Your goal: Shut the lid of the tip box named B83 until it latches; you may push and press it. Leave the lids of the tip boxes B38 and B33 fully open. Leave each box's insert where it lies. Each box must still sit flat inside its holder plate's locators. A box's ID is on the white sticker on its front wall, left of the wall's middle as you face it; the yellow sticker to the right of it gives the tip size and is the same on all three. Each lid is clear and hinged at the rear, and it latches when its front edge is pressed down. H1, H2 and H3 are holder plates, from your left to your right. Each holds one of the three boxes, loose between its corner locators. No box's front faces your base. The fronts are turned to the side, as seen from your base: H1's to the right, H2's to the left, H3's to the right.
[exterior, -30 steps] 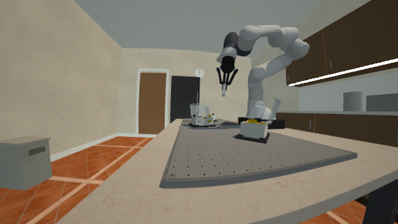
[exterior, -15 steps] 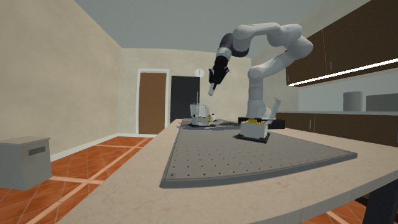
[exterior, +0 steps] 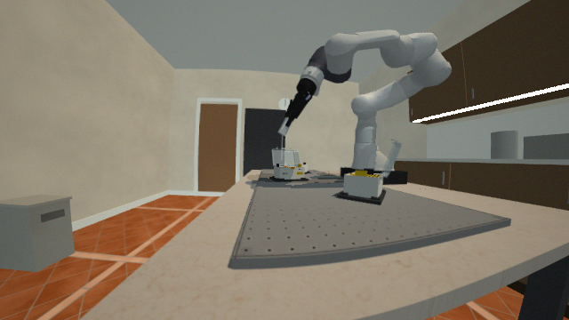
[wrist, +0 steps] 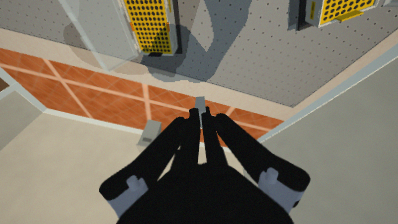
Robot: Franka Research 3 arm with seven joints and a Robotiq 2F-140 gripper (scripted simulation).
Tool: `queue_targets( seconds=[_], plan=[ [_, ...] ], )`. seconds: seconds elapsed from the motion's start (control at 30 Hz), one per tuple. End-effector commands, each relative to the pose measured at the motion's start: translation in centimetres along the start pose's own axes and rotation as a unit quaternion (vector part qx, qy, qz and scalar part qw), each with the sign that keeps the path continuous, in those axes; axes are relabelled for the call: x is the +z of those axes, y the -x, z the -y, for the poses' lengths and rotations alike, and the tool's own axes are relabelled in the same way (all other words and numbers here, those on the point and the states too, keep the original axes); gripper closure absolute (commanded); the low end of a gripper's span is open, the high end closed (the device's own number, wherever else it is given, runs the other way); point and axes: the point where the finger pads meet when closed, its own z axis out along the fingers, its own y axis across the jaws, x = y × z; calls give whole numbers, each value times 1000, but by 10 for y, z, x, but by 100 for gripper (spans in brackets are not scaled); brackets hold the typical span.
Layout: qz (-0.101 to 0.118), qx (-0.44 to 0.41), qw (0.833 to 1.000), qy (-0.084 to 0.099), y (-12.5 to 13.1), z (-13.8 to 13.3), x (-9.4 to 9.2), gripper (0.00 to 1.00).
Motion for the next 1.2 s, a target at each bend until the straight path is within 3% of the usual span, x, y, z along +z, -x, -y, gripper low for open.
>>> queue_targets(
  seconds=[0.0, 0.17, 0.4, 0.63, 1.17],
  plan=[
    [19, 137, 990, -16, 18, 8, 6, 100],
    [28, 187, 982, -29, 31, 13, 13, 100],
    [28, 187, 982, -29, 59, 26, 28, 100],
    [28, 187, 982, -29, 59, 26, 28, 100],
    [28, 187, 982, -29, 27, 16, 95, 100]
  ],
)
